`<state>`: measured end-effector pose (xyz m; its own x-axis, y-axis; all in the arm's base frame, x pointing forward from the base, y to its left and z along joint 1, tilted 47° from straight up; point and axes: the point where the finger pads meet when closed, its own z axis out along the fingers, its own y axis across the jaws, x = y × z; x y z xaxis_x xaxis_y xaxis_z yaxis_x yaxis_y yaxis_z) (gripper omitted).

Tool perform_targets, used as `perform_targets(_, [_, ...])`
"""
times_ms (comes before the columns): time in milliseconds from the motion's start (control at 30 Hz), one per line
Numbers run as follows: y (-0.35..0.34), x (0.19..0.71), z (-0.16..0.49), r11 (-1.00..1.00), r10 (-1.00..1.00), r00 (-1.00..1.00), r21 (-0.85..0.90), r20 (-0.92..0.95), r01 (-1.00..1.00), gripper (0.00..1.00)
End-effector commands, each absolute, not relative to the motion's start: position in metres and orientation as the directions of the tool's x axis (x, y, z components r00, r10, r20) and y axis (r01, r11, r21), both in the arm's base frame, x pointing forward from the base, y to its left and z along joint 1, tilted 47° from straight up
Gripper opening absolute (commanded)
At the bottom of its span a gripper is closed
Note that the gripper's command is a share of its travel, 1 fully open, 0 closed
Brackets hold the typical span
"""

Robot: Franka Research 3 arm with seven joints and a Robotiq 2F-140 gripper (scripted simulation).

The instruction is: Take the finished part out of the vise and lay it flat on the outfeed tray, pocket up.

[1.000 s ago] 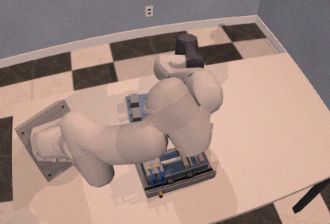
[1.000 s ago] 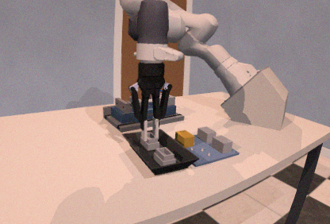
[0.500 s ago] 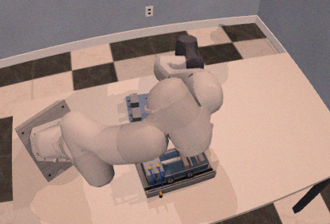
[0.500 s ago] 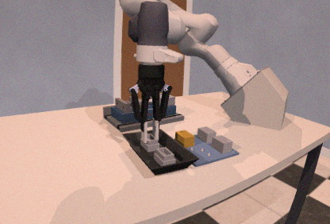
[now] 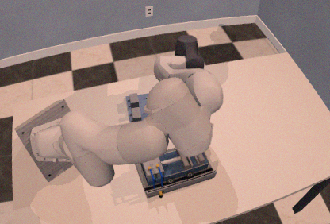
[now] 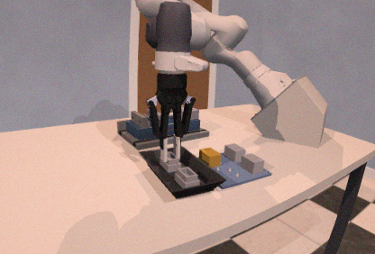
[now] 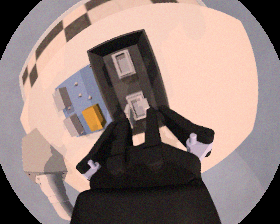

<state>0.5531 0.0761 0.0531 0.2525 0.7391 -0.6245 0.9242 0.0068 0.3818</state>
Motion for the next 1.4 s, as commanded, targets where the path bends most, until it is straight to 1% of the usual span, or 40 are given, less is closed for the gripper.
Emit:
perform_targets(0, [0.0761, 0.554, 0.0528, 0.004, 0.741, 0.256, 0.386, -0.621, 0.922, 0.0])
perform_targets(800, [0.0761, 0.554, 0.0528, 0.004, 0.741, 0.256, 0.386, -0.621, 0.922, 0.0])
perform_targets(833, [0.0761, 0.554, 0.0528, 0.004, 0.741, 0.256, 0.386, -0.621, 0.922, 0.4])
perform_targets(1367, [0.0761, 0.554, 0.0528, 0.004, 0.741, 0.256, 0.386, -0.621, 0.922, 0.4])
